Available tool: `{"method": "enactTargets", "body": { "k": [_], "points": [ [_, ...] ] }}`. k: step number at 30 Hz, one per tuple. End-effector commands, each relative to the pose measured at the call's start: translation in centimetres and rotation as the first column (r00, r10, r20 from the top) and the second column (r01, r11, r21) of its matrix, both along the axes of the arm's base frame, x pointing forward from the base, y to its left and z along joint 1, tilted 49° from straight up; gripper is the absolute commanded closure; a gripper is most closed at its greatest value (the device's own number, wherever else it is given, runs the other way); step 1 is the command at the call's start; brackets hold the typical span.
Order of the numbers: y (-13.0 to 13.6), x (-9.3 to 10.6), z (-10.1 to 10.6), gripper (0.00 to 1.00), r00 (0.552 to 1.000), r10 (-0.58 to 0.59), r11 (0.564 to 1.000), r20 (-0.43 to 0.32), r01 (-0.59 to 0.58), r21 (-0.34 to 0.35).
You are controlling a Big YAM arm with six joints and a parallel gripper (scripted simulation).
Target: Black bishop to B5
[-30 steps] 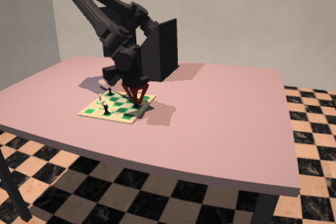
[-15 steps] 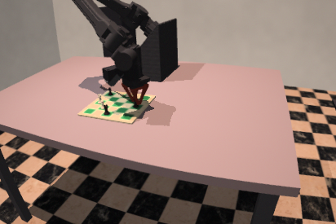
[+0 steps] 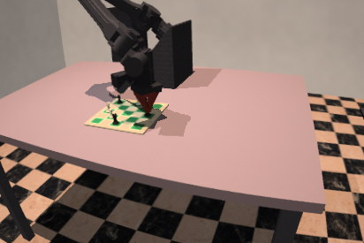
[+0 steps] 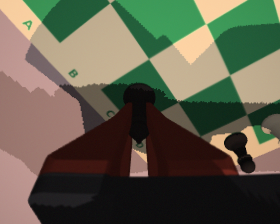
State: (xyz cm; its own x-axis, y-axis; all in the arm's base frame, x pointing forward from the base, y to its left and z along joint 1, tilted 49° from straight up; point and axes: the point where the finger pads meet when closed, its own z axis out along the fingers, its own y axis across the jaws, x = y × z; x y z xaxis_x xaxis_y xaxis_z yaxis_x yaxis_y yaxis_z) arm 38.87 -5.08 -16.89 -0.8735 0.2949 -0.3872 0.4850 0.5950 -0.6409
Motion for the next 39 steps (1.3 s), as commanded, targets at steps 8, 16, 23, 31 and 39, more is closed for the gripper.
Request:
{"method": "enactTargets", "body": {
  "k": [8, 16, 23, 31, 39],
  "points": [
    [0.1, -0.3, 0.1, 1.0, 1.0, 0.013, 1.0, -0.013, -0.013, -0.005],
    [0.1, -0.3, 0.1, 1.0, 1.0, 0.013, 1.0, -0.013, -0.013, -0.005],
    [0.4, -0.2, 0.4, 1.0, 1.0, 0.016, 1.0, -0.012, -0.016, -0.005],
    [4.2, 1.6, 3.4, 1.0, 0.999, 0.022, 1.0, 0.043, -0.023, 0.012],
    [7.6, 1.2, 5.9, 1.0, 0.999, 0.022, 1.0, 0.034, -0.023, 0.012]
  ]
}}
